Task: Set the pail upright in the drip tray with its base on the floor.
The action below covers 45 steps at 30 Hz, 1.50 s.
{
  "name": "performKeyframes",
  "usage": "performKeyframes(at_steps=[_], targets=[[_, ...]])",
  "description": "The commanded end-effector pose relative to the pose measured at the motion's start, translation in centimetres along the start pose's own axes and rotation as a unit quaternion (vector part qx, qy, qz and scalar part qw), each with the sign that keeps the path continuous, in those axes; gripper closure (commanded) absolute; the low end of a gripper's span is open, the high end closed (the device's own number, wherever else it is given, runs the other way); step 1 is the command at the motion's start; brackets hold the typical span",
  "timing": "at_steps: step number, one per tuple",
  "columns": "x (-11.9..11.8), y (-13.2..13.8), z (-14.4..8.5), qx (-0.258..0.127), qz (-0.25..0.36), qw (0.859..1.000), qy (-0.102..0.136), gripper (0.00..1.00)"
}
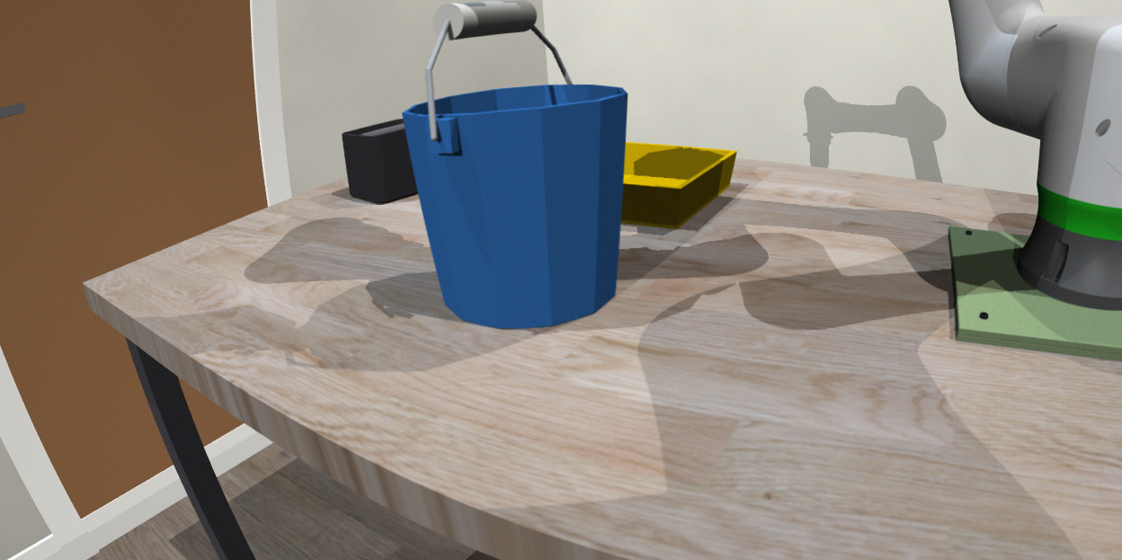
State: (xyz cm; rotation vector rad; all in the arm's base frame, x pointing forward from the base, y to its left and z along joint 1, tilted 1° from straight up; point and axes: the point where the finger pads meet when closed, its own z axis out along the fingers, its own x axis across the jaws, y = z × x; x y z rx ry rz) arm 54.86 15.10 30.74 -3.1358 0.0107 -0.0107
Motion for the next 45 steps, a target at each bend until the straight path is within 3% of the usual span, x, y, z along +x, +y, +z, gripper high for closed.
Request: performKeyframes(at_steps=[1, 29, 45], targets=[[0.0, 0.0, -0.1, 0.0, 0.0, 1.0, 0.001, 0.0], [0.0, 0.0, 1.2, 0.0, 0.0, 1.0, 0.001, 0.0], [0.1, 0.0, 4.6, 0.0, 0.0, 1.0, 0.001, 0.0]])
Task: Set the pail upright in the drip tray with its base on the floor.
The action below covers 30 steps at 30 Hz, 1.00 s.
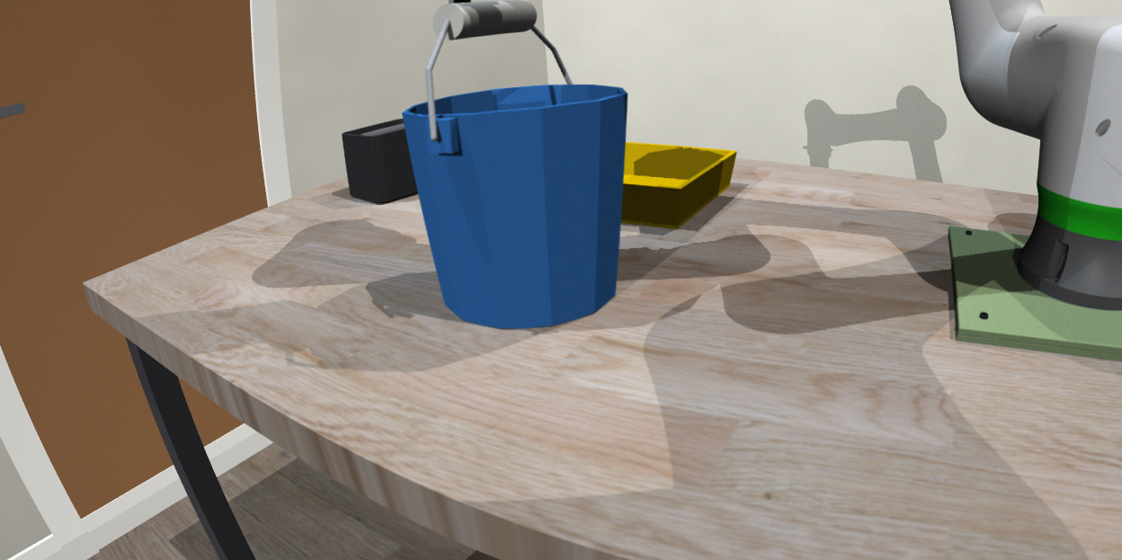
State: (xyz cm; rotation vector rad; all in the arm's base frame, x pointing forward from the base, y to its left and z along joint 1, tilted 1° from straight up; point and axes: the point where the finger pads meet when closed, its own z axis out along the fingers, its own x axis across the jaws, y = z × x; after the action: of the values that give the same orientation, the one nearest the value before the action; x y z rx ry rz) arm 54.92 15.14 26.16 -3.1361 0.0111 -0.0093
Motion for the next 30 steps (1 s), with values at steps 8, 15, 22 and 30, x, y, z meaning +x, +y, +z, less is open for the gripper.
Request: performKeyframes(at_steps=[8, 15, 22, 30], targets=[[0.1, 0.0, 1.6, 0.0, 0.0, 1.0, 0.001, 0.0], [0.1, 0.0, 2.7, 0.0, 0.0, 1.0, 0.001, 0.0], [0.1, 0.0, 3.1, 0.0, 0.0, 1.0, 0.001, 0.0], [0.1, 0.0, 3.2, 0.0, 0.0, 1.0, 0.001, 0.0]])
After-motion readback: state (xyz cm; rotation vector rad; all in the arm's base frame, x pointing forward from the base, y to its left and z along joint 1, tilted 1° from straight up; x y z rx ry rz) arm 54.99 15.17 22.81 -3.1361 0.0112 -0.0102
